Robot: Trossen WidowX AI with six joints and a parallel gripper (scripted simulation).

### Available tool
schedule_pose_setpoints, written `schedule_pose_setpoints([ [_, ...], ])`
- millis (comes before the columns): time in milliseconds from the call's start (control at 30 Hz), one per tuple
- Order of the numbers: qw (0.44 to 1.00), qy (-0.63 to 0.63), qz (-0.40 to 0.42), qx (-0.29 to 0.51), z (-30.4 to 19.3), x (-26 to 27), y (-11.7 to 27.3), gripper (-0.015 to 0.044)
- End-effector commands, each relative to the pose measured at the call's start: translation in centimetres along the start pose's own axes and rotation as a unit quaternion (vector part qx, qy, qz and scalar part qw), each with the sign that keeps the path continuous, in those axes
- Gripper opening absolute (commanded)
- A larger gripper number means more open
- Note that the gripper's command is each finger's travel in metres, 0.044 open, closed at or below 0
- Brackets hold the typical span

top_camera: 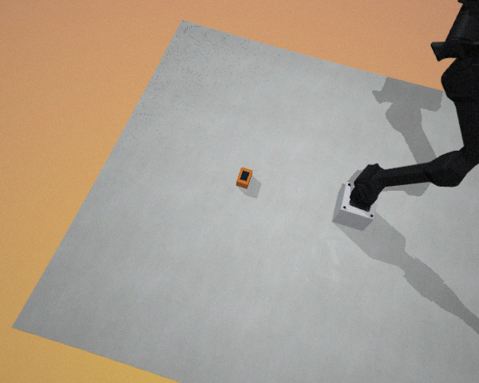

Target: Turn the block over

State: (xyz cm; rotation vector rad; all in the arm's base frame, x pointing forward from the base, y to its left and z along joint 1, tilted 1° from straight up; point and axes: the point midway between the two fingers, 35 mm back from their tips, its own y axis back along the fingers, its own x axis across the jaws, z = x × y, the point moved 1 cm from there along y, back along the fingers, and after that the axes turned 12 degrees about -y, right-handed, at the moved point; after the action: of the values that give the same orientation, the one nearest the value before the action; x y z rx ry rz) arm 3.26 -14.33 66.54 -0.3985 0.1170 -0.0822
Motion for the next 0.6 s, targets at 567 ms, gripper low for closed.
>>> schedule_pose_setpoints([
  [567, 0.955, 0.128, 0.264, -0.043, -4.6, 22.3, 2.6, 0.044],
])
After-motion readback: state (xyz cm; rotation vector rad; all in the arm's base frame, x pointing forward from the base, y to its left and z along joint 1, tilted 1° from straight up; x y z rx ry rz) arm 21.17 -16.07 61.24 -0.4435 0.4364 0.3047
